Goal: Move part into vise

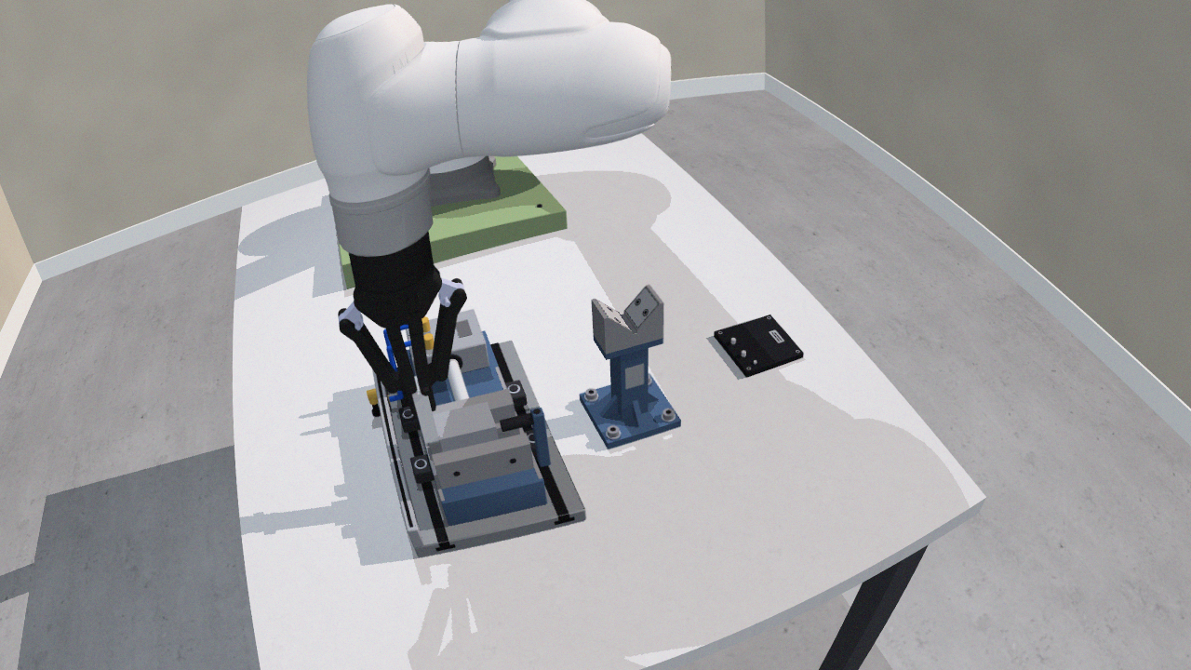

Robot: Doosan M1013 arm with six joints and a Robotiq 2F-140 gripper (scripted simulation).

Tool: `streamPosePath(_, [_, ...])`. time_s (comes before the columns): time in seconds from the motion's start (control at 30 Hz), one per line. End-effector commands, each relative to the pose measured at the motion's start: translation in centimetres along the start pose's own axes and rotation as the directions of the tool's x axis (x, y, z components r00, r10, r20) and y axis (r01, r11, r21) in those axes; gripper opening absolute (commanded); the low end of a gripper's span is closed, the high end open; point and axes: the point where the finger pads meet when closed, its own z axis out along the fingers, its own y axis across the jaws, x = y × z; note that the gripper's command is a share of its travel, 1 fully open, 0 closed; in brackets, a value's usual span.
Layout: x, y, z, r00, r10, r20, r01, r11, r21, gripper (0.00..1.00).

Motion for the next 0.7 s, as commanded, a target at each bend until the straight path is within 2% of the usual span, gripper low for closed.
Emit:
streamPosePath(0.0, [0.0,0.09,-0.01,1.0,0.0,0.0,0.0,1.0,0.0,0.0])
streamPosePath(0.67, [0.0,0.56,-0.01,1.0,0.0,0.0,0.0,1.0,0.0,0.0])
